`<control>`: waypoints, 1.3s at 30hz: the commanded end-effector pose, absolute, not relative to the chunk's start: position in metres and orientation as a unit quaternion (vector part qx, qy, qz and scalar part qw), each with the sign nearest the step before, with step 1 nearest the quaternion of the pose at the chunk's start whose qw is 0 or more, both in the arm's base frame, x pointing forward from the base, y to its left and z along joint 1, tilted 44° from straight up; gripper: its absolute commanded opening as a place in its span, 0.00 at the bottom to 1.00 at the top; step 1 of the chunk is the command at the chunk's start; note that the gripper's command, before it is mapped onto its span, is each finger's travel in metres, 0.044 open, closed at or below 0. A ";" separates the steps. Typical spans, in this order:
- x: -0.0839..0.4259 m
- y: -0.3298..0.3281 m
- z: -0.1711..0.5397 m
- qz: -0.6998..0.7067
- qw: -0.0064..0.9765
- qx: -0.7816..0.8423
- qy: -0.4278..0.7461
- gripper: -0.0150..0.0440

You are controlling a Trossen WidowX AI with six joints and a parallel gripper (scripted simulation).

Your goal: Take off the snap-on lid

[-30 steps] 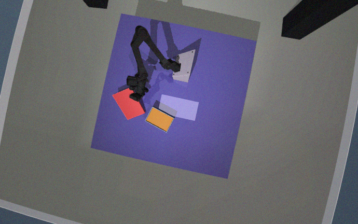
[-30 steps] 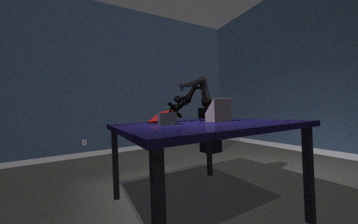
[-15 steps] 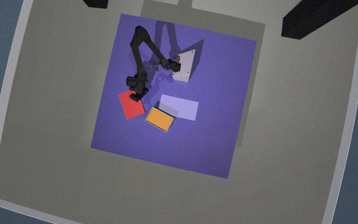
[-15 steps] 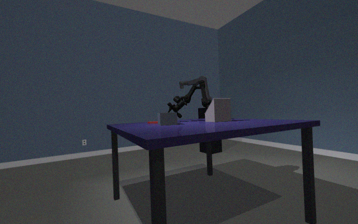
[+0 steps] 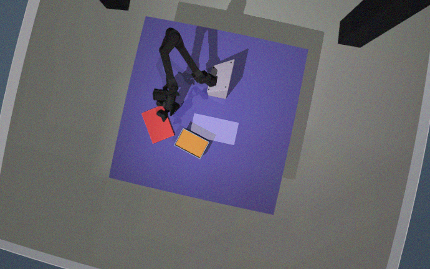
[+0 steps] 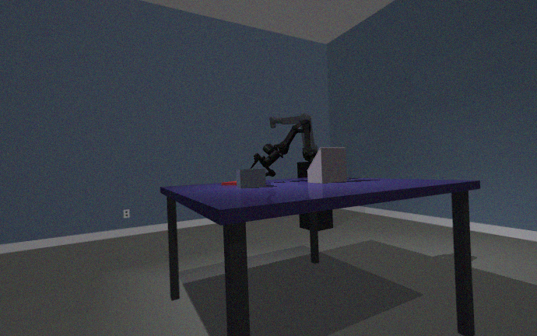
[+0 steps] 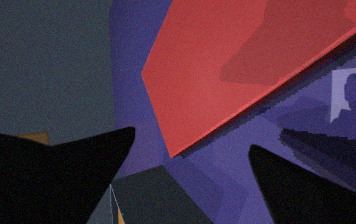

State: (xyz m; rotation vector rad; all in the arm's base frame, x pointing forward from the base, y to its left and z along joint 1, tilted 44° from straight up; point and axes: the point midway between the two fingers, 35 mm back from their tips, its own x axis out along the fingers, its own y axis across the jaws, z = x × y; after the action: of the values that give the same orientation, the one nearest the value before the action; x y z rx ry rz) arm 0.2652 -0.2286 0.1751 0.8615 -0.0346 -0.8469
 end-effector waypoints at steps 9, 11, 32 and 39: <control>0.241 -0.221 0.168 -0.399 0.823 0.404 -0.012 1.00; 0.237 -0.220 0.167 -0.399 0.823 0.404 -0.012 1.00; 0.219 -0.202 0.178 -0.399 0.823 0.404 -0.012 1.00; 0.215 -0.192 0.186 -0.399 0.823 0.404 -0.012 1.00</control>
State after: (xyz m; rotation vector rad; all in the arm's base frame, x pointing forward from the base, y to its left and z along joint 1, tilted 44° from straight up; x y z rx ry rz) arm 0.2171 -0.1965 0.1811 0.8557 -0.0200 -0.8461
